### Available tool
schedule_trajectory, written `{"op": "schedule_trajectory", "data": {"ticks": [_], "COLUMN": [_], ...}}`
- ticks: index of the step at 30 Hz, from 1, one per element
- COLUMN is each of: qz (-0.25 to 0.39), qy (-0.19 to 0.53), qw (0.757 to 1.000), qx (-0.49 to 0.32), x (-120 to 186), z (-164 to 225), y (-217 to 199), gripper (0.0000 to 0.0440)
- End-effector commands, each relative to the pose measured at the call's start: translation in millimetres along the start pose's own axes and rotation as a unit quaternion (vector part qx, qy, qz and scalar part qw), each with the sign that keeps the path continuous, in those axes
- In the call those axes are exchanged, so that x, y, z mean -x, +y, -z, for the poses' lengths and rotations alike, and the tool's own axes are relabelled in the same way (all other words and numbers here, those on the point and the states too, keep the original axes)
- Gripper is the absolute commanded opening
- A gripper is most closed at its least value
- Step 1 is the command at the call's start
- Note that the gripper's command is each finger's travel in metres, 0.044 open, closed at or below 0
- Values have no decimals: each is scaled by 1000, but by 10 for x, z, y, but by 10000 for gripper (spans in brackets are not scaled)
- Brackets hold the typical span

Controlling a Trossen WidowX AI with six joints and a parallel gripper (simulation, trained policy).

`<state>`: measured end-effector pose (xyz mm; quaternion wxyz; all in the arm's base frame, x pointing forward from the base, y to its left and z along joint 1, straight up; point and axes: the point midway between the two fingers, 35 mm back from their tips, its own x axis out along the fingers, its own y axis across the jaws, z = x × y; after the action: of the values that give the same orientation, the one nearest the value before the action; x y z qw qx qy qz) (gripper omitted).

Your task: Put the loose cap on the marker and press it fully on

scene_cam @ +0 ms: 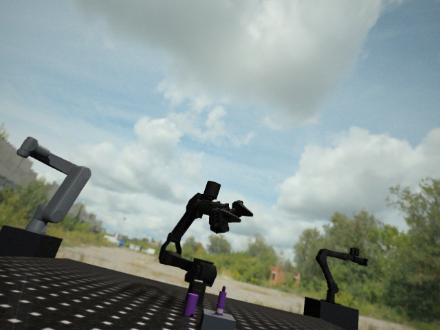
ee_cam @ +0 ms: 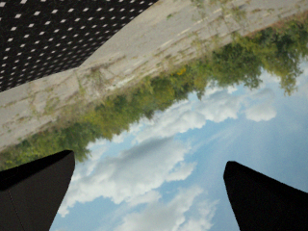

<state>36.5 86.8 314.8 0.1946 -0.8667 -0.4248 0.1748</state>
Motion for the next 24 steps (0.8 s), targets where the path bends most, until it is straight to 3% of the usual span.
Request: {"op": "schedule_trajectory", "data": {"ticks": [1, 6, 8, 24], "qz": [-3, -20, -26, -75], "qy": [-5, -33, -45, -129], "qw": [1000, 999, 998, 988], "qx": [-2, -15, -20, -29], "x": [-12, -79, -108, -295], "z": [-14, -88, -117, -286], "y": [11, 75, 100, 281], "gripper": [376, 253, 227, 274]}}
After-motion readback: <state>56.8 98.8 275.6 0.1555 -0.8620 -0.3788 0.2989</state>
